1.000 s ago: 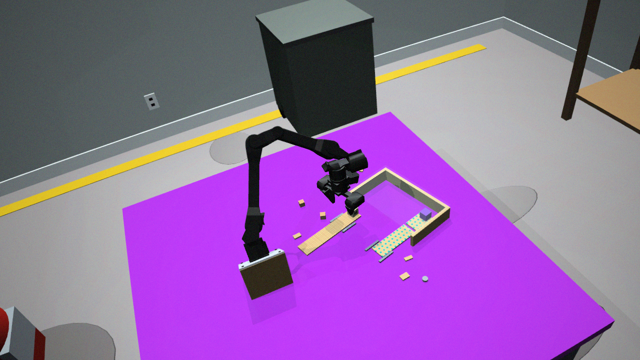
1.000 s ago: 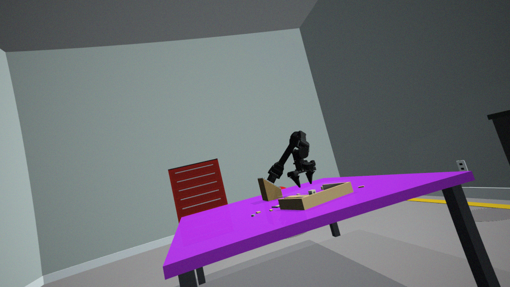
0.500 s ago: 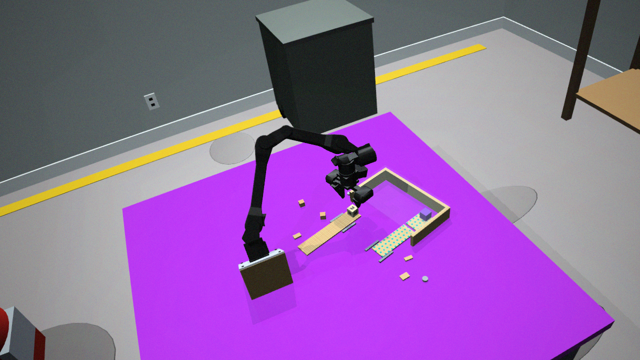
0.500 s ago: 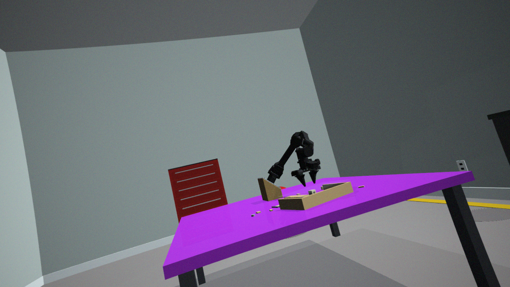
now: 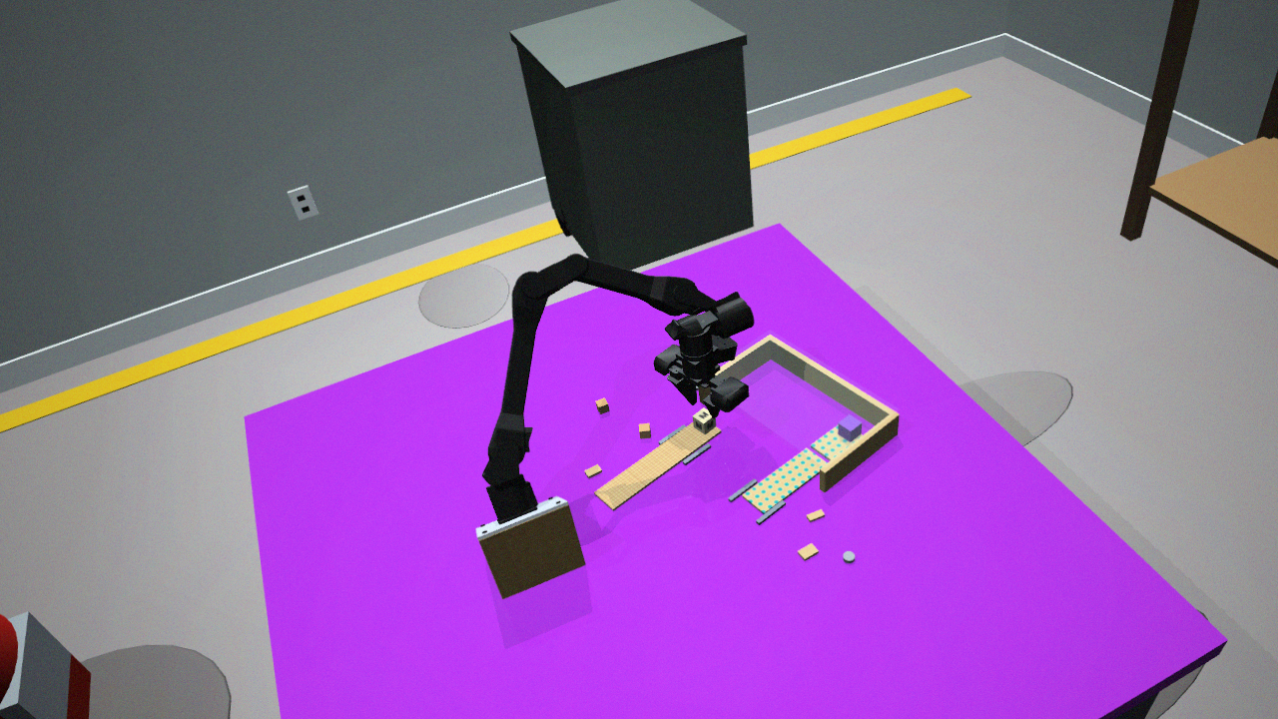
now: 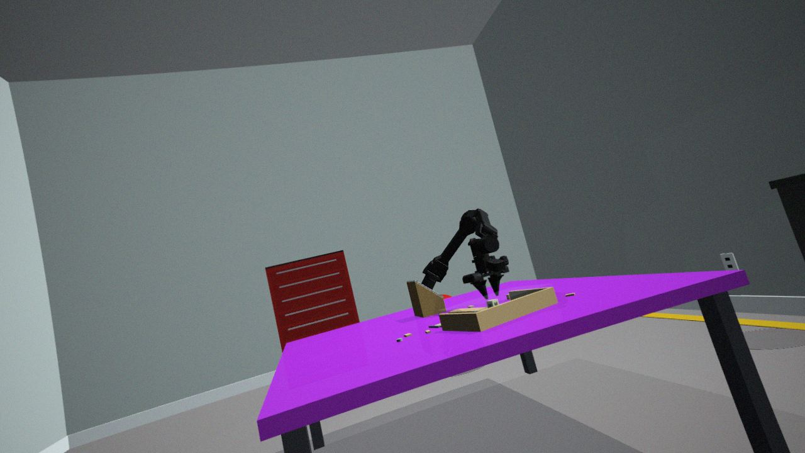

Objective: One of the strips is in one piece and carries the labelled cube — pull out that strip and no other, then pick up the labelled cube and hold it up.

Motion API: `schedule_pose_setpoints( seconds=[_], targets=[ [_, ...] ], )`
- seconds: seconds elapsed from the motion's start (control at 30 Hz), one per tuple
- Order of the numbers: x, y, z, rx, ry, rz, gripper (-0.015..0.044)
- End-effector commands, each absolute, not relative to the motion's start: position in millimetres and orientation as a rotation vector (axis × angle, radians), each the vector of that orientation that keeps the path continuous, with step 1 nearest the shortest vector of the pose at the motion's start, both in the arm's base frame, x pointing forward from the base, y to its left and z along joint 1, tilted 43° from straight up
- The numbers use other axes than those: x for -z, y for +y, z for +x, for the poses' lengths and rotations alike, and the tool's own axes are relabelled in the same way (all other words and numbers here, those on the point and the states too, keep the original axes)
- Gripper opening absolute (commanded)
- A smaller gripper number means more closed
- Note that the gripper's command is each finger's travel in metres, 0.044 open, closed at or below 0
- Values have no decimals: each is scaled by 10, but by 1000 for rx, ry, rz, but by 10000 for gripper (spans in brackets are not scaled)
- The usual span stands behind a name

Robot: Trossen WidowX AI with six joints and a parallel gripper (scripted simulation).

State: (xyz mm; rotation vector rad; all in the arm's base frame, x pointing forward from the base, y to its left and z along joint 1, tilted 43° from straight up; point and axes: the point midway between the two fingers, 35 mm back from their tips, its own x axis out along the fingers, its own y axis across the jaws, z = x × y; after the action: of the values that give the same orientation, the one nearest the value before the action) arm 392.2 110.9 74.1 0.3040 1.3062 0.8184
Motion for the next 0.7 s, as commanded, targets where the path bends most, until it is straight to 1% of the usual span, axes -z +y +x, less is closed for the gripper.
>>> schedule_pose_setpoints(
  seconds=[0.0,0.67],
  targets=[
    [-643,1156,3899,-816,1323,317,250],
    [-478,1321,3895,-817,1322,319,250]
  ],
)
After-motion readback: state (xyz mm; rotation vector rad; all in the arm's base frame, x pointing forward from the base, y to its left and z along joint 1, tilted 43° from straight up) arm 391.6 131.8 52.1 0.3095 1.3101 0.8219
